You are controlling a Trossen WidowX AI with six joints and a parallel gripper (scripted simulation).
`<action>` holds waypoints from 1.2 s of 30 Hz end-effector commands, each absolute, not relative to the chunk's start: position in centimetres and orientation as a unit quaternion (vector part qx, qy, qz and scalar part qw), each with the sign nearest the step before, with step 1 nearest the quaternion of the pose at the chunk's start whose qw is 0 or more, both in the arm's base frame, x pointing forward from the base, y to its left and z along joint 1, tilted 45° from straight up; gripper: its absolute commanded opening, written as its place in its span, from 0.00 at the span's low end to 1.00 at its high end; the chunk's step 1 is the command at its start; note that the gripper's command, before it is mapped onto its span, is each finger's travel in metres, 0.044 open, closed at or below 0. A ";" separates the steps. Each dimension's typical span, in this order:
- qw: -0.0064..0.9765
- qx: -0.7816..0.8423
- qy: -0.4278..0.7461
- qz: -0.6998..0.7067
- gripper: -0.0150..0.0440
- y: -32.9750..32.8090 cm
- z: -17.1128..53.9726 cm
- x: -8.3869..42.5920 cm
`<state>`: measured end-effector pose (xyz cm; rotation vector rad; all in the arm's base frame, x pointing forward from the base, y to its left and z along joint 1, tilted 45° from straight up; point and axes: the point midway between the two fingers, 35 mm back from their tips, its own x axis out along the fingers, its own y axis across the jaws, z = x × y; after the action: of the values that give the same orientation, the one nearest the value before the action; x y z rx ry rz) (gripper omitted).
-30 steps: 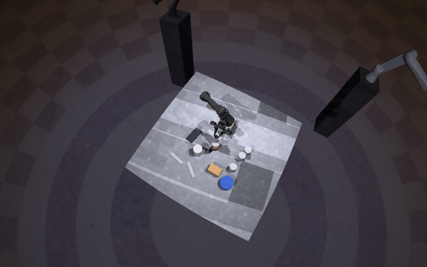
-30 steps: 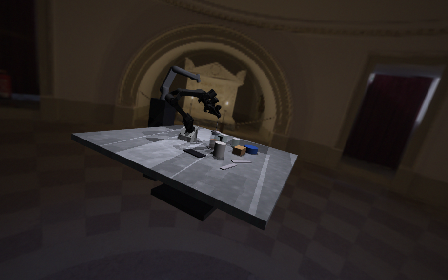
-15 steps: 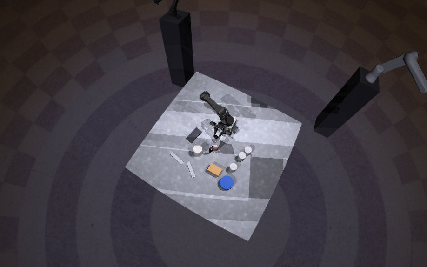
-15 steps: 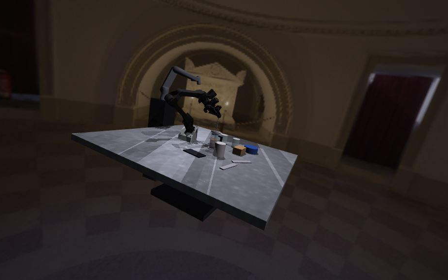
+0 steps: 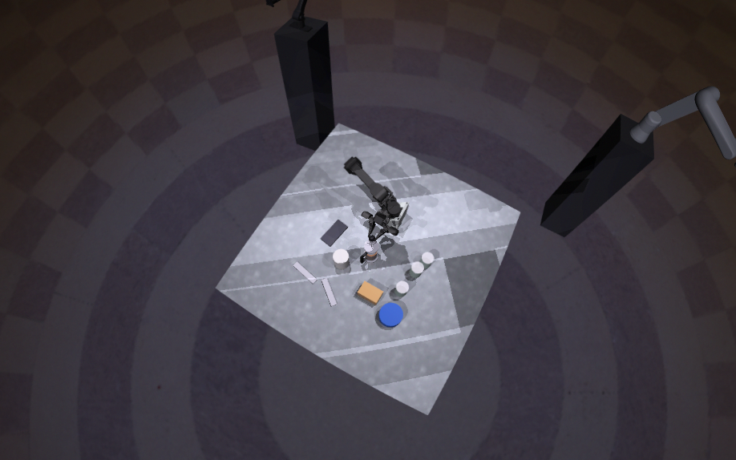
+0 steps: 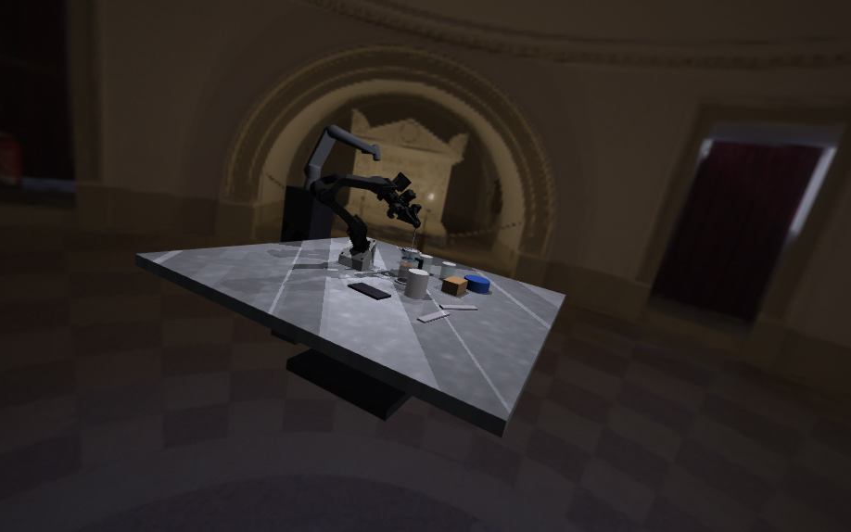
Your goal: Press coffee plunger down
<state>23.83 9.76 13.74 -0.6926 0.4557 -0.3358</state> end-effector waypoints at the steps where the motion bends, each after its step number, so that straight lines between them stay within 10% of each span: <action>1: 0.894 -0.343 0.240 -0.160 0.47 8.6 12.0 23.6; 36: 0.895 -0.346 0.233 -0.160 0.47 4.7 8.0 24.4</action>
<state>24.84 6.10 9.59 -0.6751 0.4443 -0.3288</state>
